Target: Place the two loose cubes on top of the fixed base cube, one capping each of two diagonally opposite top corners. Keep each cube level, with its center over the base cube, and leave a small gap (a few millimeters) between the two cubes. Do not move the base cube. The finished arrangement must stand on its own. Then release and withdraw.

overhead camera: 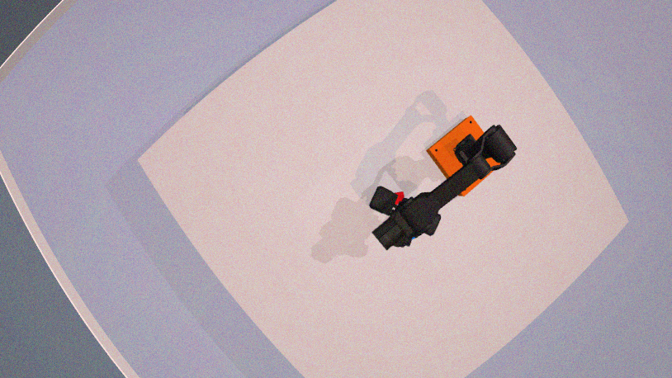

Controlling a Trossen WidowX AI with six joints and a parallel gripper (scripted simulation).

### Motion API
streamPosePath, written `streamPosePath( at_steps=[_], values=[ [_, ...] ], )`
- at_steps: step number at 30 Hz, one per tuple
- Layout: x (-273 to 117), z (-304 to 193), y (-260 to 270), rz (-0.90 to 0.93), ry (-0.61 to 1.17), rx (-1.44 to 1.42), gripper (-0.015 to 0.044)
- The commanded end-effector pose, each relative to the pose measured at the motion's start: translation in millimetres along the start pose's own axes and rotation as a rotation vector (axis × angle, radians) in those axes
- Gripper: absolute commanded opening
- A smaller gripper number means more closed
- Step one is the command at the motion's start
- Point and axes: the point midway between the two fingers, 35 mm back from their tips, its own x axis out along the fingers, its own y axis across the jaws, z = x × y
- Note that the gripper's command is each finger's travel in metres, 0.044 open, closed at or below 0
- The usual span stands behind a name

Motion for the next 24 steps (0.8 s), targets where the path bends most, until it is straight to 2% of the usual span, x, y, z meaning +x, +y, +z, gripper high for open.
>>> streamPosePath(
  at_steps=[1, 10, 16, 24],
  values=[
    [-2.4, -8.8, -1.7, 0.006, 0.002, -0.156, 0.0265],
    [-9.7, -27.2, -9.7, 0.004, 0.002, -0.576, 0.0265],
    [-8.7, -28.5, -10.3, 0.003, 0.002, -0.608, 0.0265],
    [50.8, -28.8, -10.0, 0.003, 0.002, -0.608, 0.0265]
  ],
)
